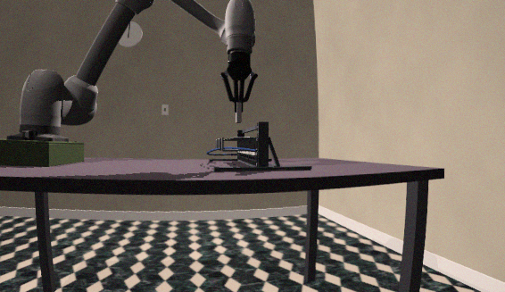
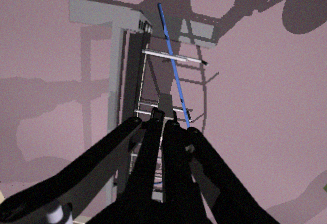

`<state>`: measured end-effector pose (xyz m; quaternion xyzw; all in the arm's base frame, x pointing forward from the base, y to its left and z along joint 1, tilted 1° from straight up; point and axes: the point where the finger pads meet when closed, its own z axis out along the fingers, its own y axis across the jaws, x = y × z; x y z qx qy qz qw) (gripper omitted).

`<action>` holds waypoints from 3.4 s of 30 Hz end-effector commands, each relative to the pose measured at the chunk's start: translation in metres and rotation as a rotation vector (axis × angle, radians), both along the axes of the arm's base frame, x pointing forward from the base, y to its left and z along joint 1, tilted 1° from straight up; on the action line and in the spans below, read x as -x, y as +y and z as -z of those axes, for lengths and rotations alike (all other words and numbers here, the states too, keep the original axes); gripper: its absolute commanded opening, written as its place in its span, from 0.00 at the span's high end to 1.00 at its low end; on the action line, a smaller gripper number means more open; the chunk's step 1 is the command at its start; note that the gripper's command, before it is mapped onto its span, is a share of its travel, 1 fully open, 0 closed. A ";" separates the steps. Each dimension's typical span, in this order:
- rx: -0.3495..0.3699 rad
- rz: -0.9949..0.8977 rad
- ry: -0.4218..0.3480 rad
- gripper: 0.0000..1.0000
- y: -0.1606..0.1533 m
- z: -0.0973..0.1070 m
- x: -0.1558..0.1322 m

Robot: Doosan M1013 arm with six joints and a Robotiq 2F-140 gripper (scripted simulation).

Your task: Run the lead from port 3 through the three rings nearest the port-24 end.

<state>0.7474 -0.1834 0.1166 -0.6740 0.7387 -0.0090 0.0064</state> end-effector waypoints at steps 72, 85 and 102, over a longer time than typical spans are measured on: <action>-0.002 0.073 0.000 1.00 0.156 0.001 0.049; -0.002 0.104 -0.001 0.80 0.214 0.003 0.080; -0.002 0.104 -0.001 0.80 0.214 0.003 0.080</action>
